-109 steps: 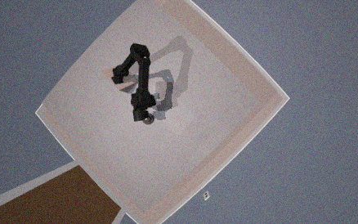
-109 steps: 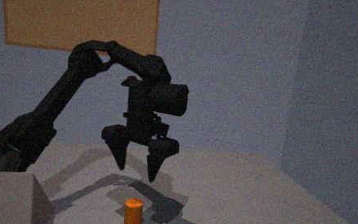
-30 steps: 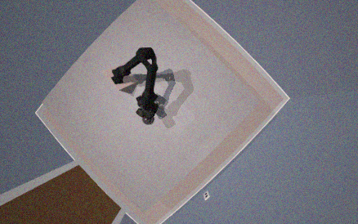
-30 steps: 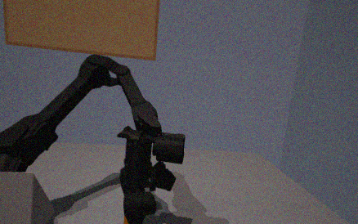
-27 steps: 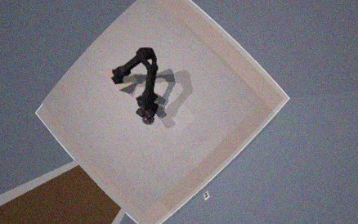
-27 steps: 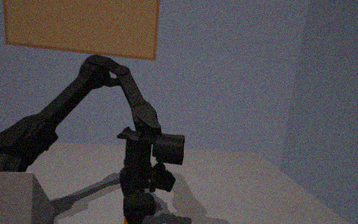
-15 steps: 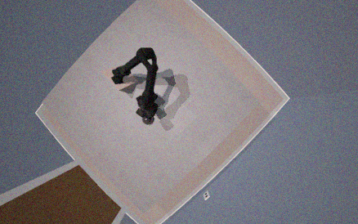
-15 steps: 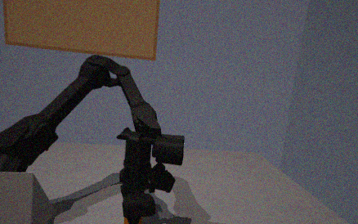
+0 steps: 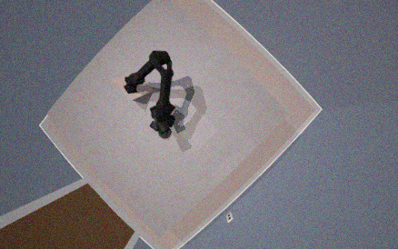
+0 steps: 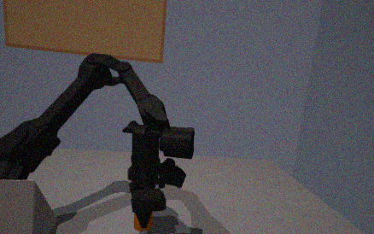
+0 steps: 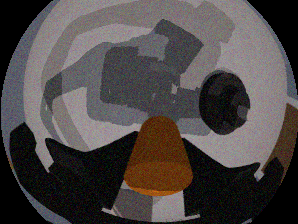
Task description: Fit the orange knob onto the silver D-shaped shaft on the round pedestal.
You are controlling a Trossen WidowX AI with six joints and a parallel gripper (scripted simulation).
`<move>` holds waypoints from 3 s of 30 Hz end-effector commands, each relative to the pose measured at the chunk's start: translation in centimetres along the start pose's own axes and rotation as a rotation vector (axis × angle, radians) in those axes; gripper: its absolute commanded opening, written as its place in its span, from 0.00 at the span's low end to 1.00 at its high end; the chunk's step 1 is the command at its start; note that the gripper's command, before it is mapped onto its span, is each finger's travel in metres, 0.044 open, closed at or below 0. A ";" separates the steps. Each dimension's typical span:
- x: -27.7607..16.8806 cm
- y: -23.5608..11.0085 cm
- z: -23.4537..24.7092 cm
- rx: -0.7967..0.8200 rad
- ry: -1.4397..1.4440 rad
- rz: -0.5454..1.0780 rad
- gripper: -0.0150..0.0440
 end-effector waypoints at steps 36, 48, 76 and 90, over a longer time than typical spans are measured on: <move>2.6 -12.3 4.0 -0.160 -0.002 0.076 0.25; 3.6 -14.5 8.3 -0.442 -0.005 0.136 0.25; 5.0 -17.0 14.7 -0.911 -0.014 0.228 0.25; 5.1 -16.0 15.3 -0.986 -0.021 0.251 0.25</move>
Point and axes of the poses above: the point midway between the two fingers, 35 mm back from their tips, its own y axis out along the fingers, its own z axis across the jaws, x = y × z, the point moved 7 cm from there along -y, back along the fingers, and after that the axes turned 12 degrees about -y, right-handed, at the moved point
